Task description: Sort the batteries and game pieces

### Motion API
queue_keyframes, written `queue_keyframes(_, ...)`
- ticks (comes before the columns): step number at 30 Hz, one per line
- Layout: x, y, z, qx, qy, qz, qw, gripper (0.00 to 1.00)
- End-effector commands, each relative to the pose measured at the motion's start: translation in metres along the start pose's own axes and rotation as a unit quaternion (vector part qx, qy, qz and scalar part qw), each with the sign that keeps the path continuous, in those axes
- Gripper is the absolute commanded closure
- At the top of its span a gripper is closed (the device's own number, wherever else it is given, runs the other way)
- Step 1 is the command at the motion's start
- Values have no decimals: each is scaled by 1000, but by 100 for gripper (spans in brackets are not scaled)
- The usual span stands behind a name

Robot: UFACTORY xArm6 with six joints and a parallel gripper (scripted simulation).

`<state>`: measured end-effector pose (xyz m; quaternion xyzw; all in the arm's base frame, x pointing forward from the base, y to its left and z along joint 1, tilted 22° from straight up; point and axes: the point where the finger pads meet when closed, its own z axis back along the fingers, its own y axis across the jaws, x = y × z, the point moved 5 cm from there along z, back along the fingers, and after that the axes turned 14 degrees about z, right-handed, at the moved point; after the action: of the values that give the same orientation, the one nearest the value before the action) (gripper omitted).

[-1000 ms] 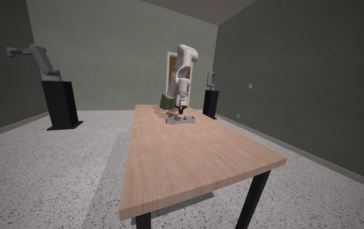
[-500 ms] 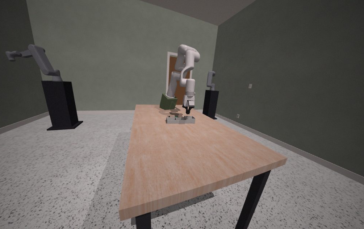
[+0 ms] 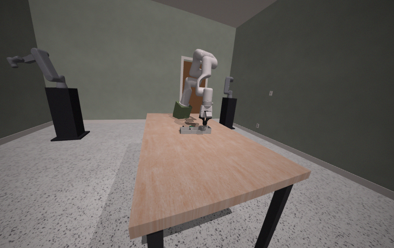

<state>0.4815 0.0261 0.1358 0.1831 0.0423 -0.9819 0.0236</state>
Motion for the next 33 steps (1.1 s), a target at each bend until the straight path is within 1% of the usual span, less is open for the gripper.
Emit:
queue_keyframes(1, -2, 0, -6, 0, 2, 0, 1000, 93)
queue_keyframes(2, -2, 0, -6, 0, 2, 0, 1000, 93)
queue_keyframes(15, -2, 0, -40, 0, 2, 0, 1000, 93)
queue_keyframes(33, -2, 0, -41, 0, 2, 0, 1000, 93)
